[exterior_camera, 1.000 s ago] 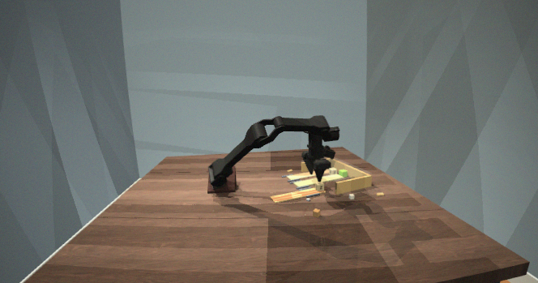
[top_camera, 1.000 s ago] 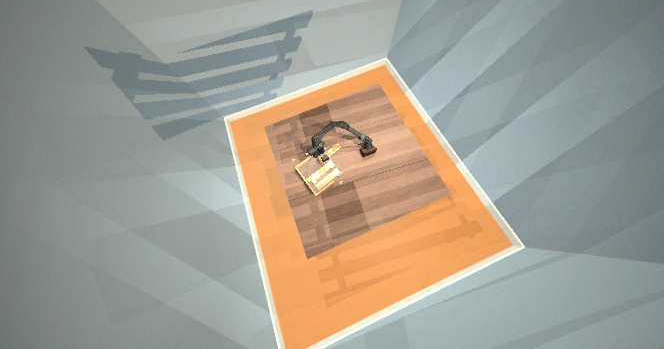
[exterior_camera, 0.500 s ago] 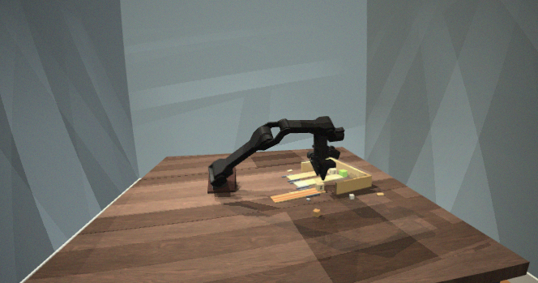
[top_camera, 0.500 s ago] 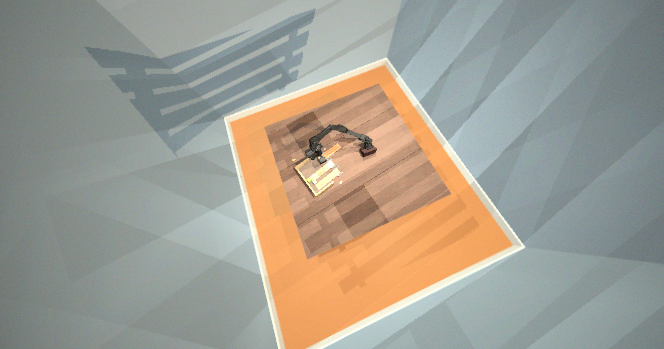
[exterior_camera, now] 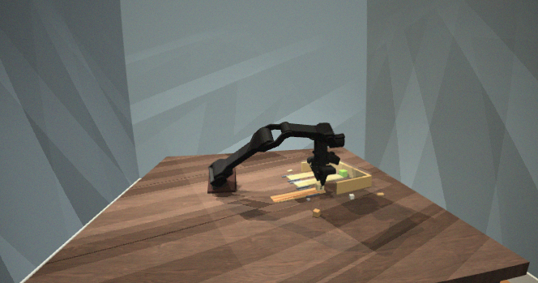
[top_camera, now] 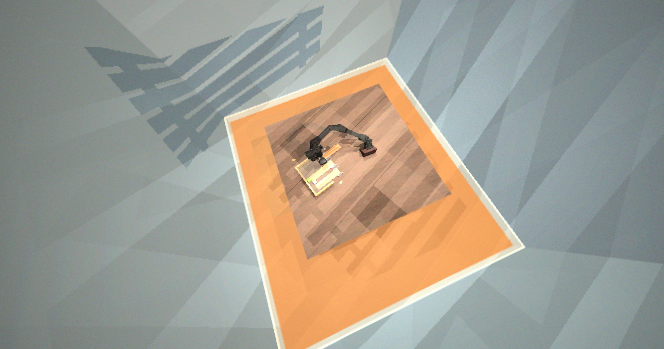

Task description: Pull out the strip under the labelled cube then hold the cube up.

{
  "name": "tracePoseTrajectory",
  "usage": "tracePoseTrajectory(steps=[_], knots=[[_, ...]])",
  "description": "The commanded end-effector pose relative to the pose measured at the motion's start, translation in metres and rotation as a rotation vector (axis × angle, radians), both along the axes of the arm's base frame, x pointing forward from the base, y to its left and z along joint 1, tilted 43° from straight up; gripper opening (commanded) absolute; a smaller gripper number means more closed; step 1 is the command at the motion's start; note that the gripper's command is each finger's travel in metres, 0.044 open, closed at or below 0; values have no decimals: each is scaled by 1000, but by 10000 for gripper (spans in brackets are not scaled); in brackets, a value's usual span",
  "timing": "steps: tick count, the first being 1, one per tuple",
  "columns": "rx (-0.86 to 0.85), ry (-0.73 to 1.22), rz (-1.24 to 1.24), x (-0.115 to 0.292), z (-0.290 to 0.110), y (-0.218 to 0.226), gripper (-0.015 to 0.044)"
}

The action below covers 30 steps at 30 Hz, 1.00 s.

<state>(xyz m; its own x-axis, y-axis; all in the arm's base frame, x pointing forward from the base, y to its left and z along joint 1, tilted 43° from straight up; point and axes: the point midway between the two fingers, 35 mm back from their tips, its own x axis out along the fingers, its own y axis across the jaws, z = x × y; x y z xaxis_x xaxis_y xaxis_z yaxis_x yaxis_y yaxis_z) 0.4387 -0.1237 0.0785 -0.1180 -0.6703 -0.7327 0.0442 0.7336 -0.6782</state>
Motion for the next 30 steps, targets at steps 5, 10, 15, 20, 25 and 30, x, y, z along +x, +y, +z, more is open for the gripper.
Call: tracePoseTrajectory(steps=[5, 10, 15, 20, 25, 30], knots=[[-2, 5, 4, -3, -9, -9, 250], [-3, 5, 4, -5, -14, -15, 250], [1, 1, -1, -4, -15, -14, 198], [1, 1, -1, -4, -15, -14, 125], [1, 1, -1, -4, -15, -14, 72], [2, 2, 0, -11, -11, -6, 0]])
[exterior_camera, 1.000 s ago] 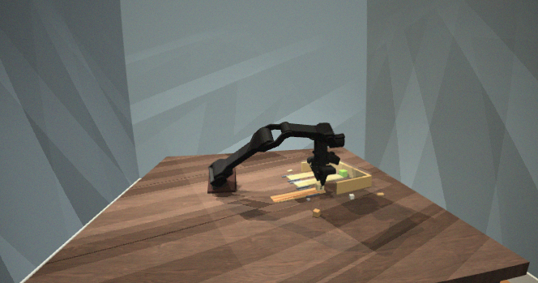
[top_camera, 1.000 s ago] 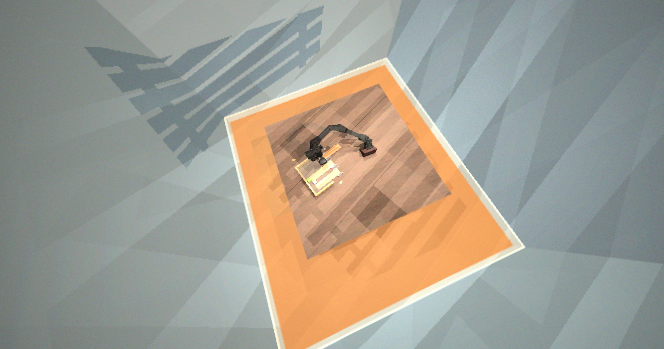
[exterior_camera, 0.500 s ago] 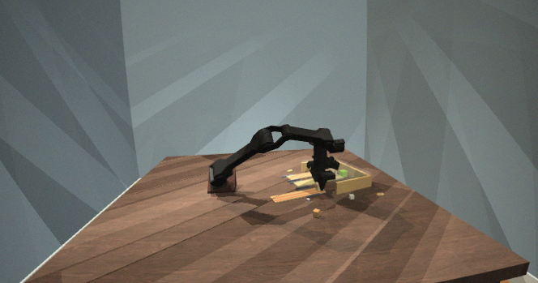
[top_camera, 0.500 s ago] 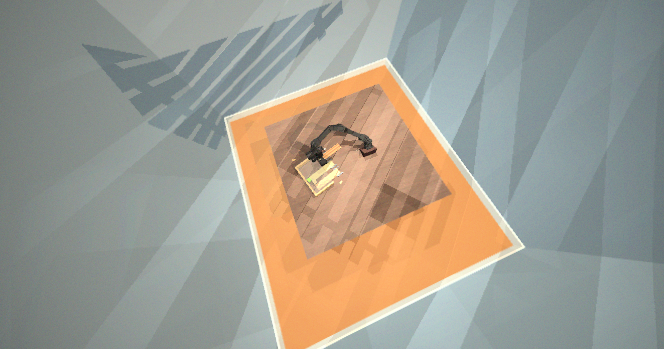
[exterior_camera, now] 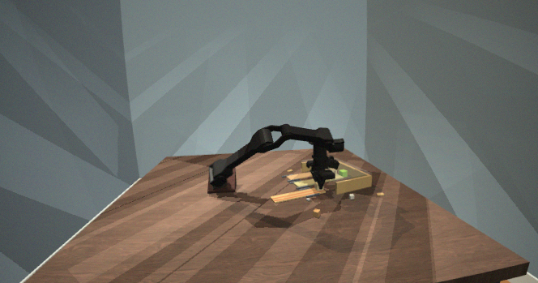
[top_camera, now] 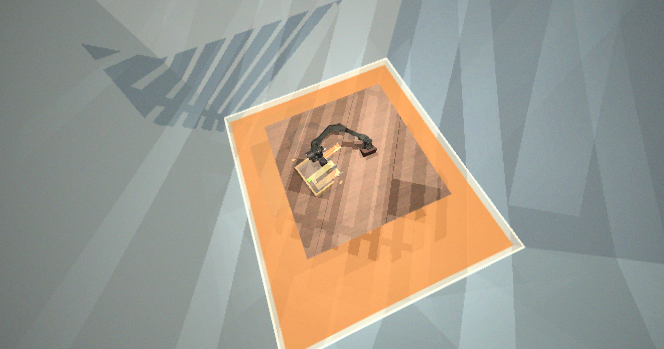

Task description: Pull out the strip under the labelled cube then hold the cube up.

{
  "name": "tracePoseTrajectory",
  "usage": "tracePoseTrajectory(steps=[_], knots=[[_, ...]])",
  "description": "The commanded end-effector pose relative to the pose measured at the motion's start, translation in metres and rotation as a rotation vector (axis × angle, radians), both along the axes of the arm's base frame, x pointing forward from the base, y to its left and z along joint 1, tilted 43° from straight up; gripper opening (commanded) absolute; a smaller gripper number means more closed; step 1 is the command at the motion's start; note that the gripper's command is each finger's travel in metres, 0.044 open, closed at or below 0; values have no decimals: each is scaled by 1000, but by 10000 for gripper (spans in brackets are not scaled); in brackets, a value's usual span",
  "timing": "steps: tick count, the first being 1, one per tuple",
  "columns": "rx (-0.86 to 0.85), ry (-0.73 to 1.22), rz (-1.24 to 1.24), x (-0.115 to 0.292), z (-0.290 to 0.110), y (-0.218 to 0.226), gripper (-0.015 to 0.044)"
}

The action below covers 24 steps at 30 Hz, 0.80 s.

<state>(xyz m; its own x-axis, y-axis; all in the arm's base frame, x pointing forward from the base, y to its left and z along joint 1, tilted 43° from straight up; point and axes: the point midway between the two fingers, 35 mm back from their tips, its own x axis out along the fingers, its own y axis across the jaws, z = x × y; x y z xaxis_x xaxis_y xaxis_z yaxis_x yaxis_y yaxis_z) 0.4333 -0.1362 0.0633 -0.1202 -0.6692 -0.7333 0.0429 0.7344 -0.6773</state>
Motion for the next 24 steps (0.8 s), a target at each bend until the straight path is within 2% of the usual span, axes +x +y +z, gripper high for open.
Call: tracePoseTrajectory(steps=[1, 13, 24], knots=[[1, 0, 1, -9, 5, 10, 0], [-1, 5, 4, -47, 21, 45, 0], [0, 7, 5, -69, 20, 55, 0]])
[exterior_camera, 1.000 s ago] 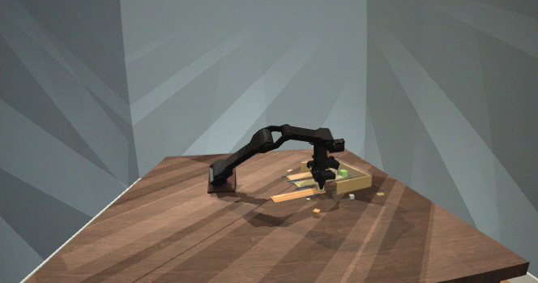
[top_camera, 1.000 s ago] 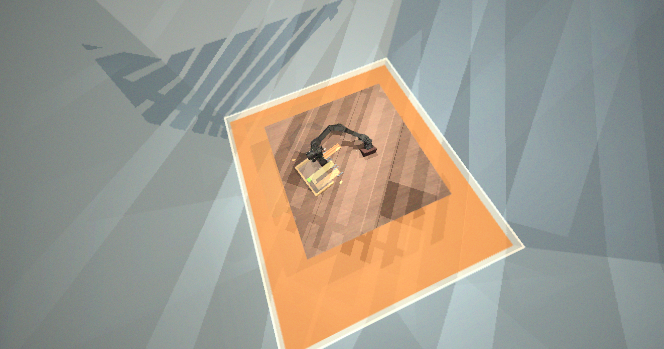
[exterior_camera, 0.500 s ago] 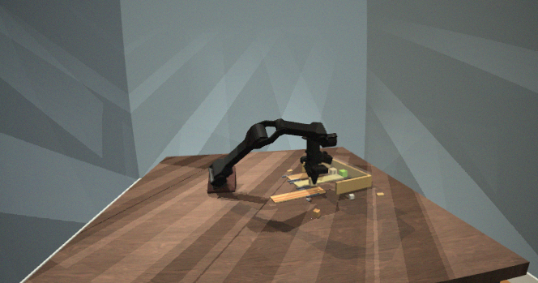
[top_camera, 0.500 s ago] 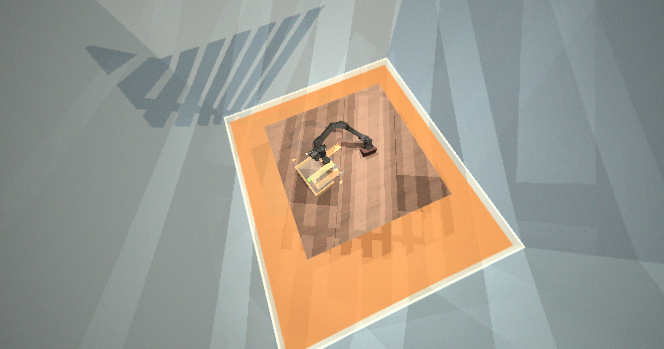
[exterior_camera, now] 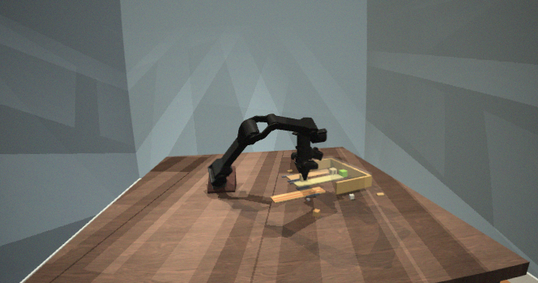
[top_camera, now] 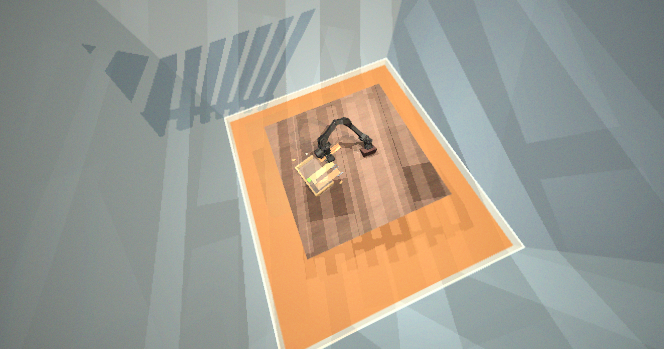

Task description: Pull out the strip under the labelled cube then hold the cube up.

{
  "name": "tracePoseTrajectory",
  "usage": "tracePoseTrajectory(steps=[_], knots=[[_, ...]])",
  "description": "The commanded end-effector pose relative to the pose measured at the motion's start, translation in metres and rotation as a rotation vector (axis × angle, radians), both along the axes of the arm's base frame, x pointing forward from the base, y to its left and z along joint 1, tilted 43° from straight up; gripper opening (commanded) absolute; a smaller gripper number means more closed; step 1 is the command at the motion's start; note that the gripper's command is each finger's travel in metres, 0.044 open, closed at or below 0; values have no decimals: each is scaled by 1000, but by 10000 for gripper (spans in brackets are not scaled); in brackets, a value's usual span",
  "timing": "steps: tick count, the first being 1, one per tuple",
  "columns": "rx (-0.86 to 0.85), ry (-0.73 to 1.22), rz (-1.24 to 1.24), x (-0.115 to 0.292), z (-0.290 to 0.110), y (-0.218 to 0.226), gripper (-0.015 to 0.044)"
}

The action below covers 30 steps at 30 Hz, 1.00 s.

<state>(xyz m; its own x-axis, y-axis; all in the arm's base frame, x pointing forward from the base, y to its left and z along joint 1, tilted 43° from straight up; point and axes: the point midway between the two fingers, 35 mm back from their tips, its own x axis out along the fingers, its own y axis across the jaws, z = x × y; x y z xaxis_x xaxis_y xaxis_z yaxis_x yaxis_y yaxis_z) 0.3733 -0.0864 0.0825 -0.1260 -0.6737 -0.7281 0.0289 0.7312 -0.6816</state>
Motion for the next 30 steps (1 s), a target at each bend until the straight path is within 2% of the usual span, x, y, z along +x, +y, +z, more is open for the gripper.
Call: tracePoseTrajectory(steps=[1, 21, 30], knots=[[5, -7, -2, -12, 0, 7, 0], [6, -2, -2, -78, -11, 26, 0], [7, -2, -2, -76, 9, 46, 0]])
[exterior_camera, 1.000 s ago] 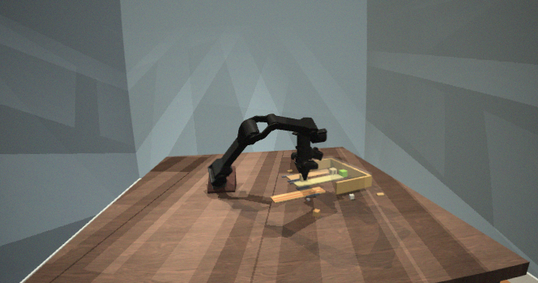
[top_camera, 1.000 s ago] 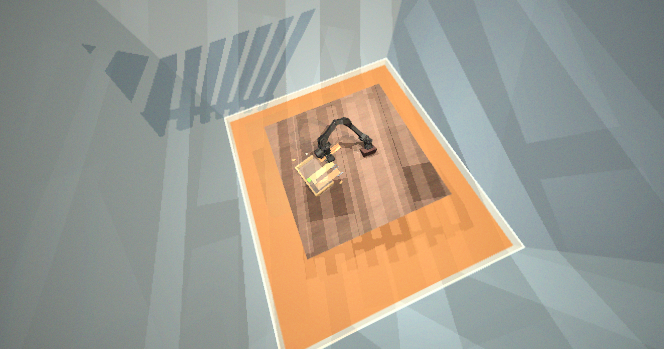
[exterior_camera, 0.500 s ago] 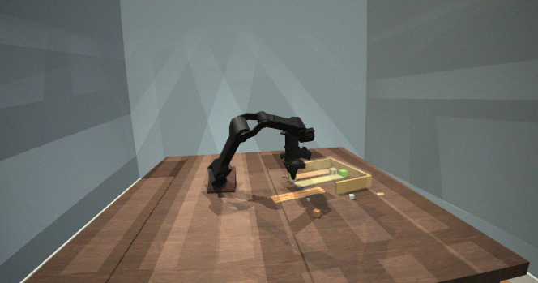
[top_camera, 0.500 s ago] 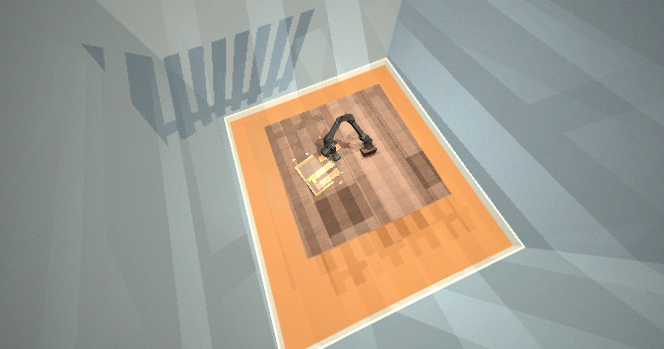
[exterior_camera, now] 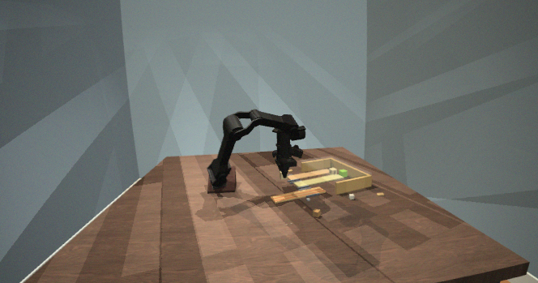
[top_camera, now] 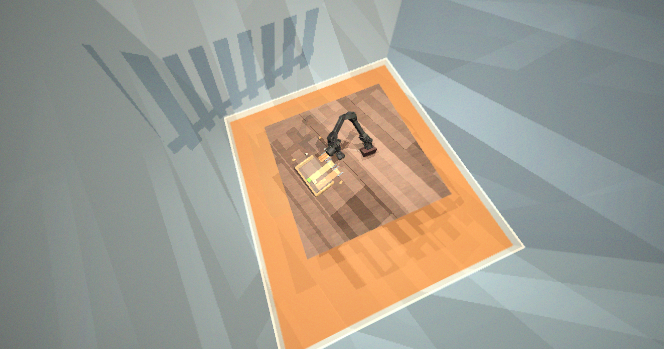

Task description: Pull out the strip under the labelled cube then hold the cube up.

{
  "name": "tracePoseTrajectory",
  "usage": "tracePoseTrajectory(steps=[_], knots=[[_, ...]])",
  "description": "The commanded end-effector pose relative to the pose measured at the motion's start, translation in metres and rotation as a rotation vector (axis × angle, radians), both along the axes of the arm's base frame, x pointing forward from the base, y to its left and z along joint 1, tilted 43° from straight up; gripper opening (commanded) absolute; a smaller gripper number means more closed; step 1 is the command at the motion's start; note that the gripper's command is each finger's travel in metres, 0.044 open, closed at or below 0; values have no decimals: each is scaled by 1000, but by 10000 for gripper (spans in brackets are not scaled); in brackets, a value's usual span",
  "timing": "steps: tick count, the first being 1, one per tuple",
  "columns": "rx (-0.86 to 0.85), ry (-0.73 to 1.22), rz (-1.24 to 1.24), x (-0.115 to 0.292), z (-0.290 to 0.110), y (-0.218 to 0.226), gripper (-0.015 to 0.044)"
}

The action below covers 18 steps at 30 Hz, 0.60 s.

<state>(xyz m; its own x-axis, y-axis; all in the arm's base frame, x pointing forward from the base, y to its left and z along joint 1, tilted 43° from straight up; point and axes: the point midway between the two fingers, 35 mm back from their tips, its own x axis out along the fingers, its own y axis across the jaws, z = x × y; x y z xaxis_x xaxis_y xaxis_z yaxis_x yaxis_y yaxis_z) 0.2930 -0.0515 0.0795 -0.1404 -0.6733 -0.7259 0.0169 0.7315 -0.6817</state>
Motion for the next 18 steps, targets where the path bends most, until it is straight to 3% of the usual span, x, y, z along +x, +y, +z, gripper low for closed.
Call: tracePoseTrajectory(steps=[1, 18], knots=[[7, -21, -1, 4, 16, 14, 0], [7, -21, -1, 4, 18, 16, 0]])
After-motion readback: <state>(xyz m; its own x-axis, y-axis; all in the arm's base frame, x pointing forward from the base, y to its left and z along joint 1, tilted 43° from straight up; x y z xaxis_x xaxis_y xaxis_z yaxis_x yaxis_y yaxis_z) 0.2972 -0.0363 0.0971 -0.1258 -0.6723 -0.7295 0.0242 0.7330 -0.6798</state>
